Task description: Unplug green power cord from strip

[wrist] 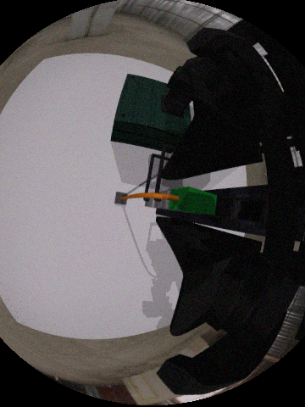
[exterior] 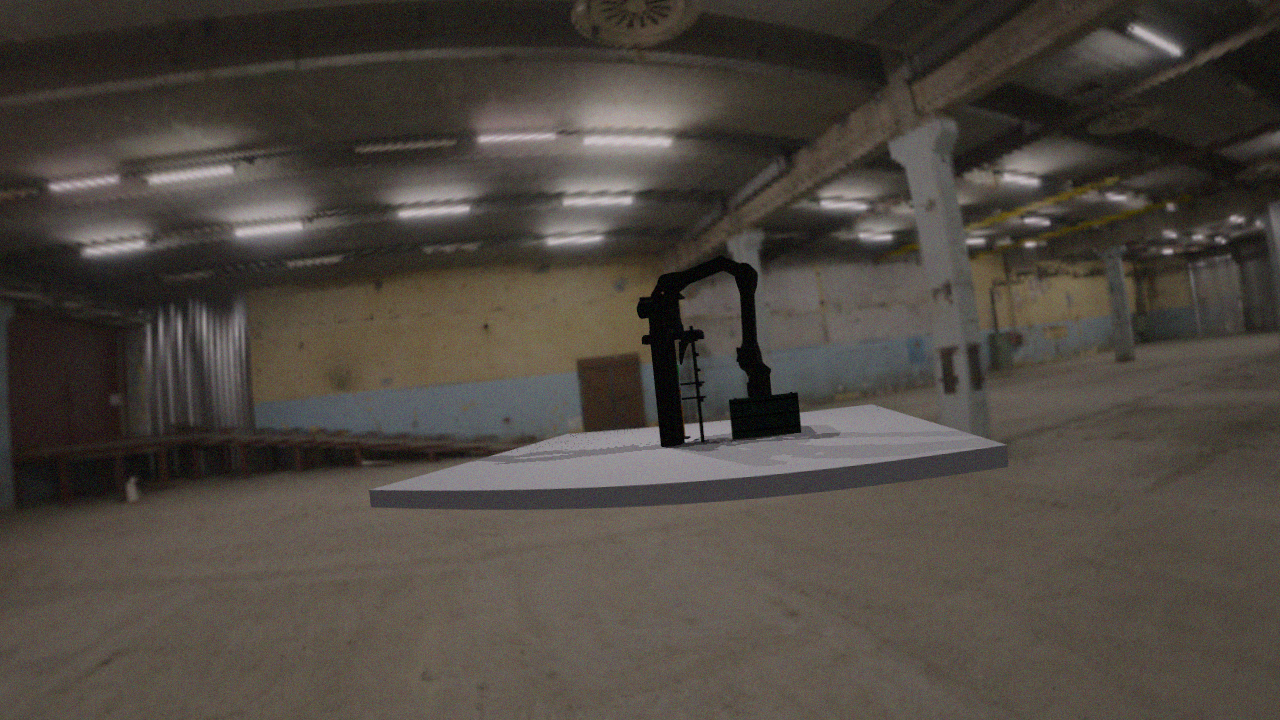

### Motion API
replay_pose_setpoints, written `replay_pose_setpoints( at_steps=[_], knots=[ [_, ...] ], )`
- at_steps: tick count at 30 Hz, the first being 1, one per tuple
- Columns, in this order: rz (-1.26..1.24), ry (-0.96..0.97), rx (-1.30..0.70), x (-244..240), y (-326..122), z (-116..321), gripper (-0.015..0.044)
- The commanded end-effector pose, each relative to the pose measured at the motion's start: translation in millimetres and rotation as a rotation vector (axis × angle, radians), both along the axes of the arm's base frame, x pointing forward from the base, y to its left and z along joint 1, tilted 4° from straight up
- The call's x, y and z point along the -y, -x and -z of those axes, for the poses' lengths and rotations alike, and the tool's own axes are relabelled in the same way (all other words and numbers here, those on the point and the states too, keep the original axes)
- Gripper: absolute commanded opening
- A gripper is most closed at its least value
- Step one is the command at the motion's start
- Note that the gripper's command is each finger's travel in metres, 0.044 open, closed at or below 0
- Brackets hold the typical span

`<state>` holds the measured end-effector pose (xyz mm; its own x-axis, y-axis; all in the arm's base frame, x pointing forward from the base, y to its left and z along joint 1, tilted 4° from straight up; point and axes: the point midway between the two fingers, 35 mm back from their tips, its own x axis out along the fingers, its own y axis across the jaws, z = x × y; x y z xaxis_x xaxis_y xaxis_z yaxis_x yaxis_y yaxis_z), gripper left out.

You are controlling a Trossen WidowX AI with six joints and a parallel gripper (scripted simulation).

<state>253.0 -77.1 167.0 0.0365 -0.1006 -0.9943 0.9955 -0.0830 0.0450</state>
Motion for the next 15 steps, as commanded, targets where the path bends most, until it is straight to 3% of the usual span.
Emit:
replay_pose_setpoints(
  at_steps=[1,15],
  knots=[
    [0.036,-0.018,-0.015,0,4,0,0.0160],
    [0.036,-0.019,-0.014,-13,1,2,0.0160]
  ],
)
